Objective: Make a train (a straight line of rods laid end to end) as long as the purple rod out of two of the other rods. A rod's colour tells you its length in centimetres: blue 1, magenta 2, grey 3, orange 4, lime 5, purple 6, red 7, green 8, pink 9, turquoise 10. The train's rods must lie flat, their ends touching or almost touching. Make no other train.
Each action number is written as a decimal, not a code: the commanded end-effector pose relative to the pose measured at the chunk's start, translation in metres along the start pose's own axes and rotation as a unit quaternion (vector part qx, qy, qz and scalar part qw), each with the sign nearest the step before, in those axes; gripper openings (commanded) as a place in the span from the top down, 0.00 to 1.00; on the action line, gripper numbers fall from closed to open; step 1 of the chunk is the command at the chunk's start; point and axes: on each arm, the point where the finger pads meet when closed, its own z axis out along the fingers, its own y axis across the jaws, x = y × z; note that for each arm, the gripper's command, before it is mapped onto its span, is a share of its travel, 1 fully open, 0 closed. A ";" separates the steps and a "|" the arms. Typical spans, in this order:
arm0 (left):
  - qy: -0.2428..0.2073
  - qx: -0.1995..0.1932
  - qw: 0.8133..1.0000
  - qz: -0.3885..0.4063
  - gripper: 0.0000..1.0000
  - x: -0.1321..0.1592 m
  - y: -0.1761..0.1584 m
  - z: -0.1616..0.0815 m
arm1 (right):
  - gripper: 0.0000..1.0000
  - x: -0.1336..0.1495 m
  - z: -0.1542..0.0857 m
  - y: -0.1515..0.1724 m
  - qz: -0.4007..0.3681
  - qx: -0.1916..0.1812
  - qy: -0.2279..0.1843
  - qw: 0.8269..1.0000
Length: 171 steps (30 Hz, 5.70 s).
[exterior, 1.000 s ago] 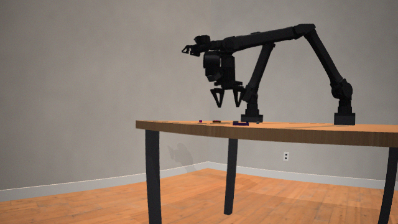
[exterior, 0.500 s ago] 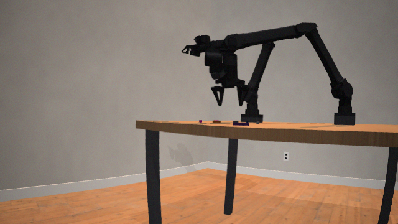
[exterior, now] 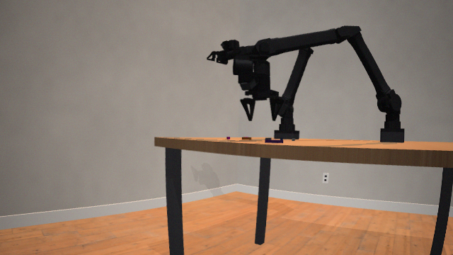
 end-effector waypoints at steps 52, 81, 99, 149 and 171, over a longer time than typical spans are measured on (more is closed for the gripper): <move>-0.019 0.017 1.000 -0.009 0.00 -0.013 -0.008 -0.019 | 0.00 -0.019 -0.009 -0.007 0.004 0.007 -0.023 1.000; -0.023 0.017 0.988 0.155 0.00 0.016 -0.056 -0.027 | 0.00 -0.019 -0.009 -0.007 0.004 0.007 -0.023 1.000; -0.021 0.011 0.910 0.414 0.00 0.071 -0.122 -0.020 | 0.00 -0.019 -0.009 -0.007 0.004 0.007 -0.023 1.000; -0.030 0.005 0.558 0.829 0.66 0.201 -0.229 -0.028 | 0.00 -0.019 -0.009 -0.007 0.004 0.007 -0.023 1.000; -0.030 0.005 0.555 0.831 0.66 0.204 -0.231 -0.028 | 0.00 -0.019 -0.009 -0.007 0.004 0.007 -0.023 1.000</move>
